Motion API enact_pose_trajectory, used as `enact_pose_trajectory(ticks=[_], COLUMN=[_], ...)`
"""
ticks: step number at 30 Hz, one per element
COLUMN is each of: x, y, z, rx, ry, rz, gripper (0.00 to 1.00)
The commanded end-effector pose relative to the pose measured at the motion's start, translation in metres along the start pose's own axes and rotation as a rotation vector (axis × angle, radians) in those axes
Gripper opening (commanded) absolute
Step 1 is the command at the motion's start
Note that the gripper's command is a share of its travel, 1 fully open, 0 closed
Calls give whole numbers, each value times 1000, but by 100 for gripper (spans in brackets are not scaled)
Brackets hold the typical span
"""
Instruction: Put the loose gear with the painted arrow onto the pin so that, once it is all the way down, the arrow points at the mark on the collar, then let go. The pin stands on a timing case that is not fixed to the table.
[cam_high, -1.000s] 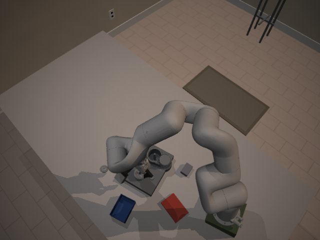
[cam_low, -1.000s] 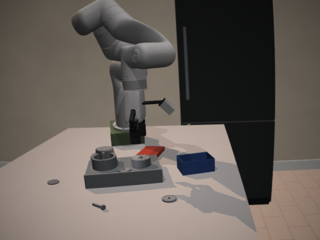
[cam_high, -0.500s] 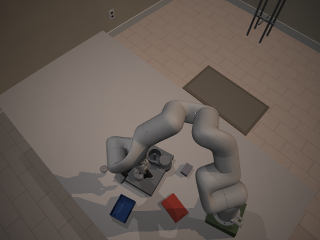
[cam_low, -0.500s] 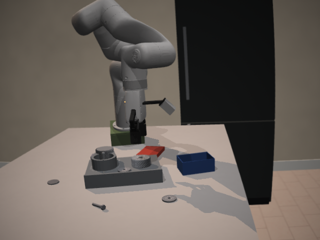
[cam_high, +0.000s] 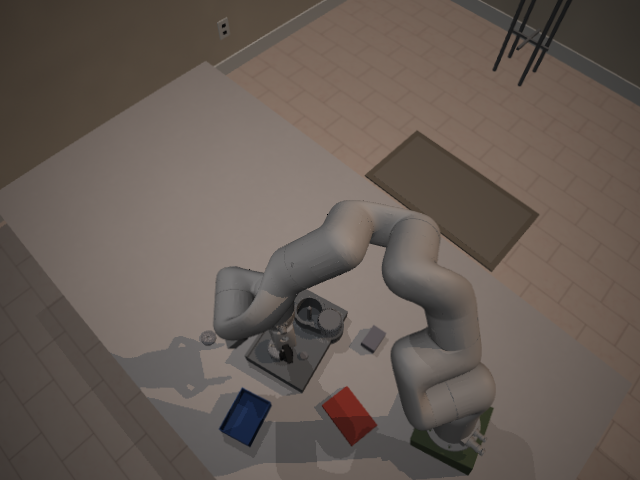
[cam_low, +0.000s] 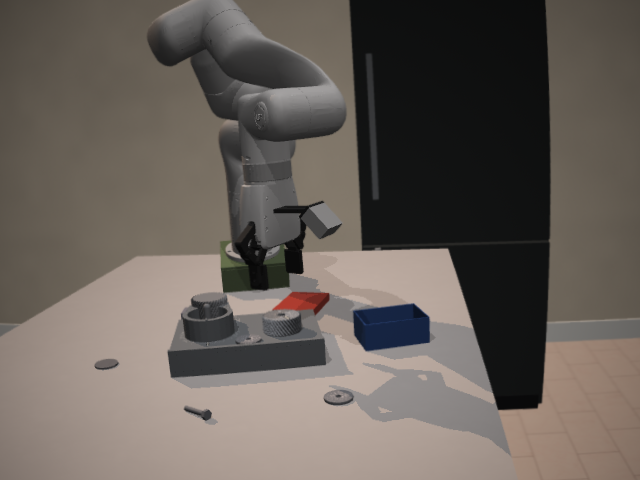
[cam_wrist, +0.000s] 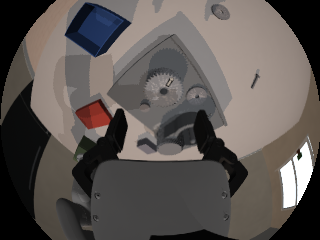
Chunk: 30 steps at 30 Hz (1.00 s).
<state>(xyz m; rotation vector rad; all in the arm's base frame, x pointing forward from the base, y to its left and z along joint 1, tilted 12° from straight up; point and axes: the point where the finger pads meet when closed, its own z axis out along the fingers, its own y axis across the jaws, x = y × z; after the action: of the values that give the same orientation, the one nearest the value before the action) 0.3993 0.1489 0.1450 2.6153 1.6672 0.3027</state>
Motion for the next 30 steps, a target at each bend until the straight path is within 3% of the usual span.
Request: enact_pose_trajectory(ticks=[1, 17, 19, 20, 25, 30], x=[0, 2, 2, 2, 2, 2], y=[0, 3, 3, 3, 3, 3], z=[0, -3, -3, -3, -3, -3], rx=[-14, -2, -2, -8, -31, -31], ry=[-10, 23, 23, 22, 11, 11], rz=[227, 1041, 1041, 1186, 1370, 1370], gripper=[100, 100, 100, 100, 93, 93])
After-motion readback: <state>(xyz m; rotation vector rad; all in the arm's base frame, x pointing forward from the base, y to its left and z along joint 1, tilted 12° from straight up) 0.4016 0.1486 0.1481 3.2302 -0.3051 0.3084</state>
